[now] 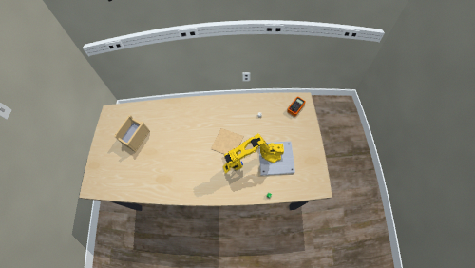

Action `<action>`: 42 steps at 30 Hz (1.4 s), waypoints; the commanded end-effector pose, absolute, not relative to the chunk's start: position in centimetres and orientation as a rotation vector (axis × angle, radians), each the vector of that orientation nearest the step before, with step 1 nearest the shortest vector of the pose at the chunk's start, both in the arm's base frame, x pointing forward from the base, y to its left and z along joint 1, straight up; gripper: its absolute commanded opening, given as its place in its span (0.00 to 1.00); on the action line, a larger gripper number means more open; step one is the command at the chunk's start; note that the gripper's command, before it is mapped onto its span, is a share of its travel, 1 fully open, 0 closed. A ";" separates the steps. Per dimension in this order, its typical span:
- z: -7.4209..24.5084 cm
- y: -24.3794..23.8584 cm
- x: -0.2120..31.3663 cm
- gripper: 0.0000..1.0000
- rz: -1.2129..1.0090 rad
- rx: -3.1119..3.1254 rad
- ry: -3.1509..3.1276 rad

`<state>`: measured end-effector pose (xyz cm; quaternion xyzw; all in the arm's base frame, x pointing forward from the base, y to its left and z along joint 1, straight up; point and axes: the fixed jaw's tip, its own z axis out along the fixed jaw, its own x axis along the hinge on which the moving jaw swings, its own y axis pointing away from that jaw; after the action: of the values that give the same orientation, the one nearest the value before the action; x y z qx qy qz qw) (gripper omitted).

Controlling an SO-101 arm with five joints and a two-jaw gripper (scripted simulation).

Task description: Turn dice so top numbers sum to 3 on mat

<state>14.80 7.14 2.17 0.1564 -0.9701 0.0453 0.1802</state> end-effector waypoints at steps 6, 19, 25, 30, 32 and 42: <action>0.9 7.2 14.7 0.28 0.134 0.436 -2.732; -0.2 7.2 14.7 0.28 0.134 0.436 -2.732; -0.4 7.2 14.6 0.28 0.134 0.436 -2.732; -0.4 7.2 14.6 0.28 0.134 0.436 -2.732; -0.4 7.2 14.6 0.28 0.134 0.436 -2.732; -0.4 7.1 14.7 0.26 0.130 0.435 -2.732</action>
<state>15.11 7.27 0.00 0.1566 -0.9715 0.0435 0.1728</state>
